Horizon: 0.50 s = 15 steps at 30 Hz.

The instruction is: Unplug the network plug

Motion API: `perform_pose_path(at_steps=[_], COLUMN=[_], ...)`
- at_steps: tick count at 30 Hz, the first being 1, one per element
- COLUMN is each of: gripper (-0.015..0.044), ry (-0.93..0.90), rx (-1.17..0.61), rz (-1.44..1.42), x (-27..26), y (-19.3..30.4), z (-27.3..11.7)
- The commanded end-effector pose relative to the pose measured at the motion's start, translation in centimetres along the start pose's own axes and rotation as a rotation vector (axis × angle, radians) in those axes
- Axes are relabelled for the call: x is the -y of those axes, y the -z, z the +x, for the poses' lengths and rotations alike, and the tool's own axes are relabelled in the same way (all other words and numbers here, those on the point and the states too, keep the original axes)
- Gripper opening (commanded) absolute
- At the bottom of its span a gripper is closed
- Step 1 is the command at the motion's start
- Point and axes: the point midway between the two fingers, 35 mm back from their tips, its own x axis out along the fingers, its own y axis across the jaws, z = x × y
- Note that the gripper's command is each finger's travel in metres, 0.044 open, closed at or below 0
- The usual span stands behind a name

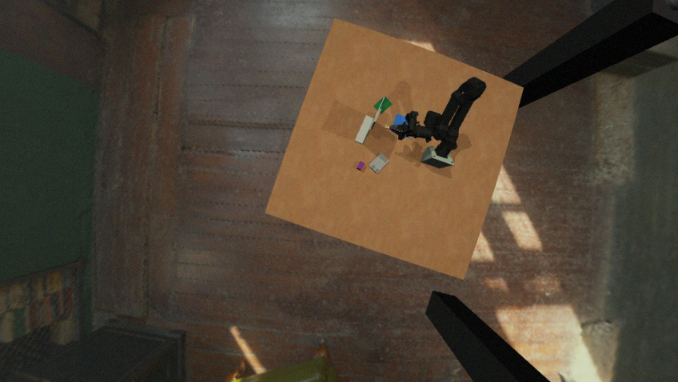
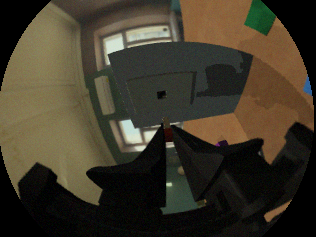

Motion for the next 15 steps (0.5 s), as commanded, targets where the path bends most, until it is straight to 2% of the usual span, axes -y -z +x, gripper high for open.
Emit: perform_pose_path(at_steps=[1,15], gripper=[0.0,0.0], ry=[-0.007,-0.01], rx=[0.011,0.016], rz=[0.007,0.009], x=[-0.8,-3.0], y=[-0.2,-0.2], z=[-0.1,-1.0])
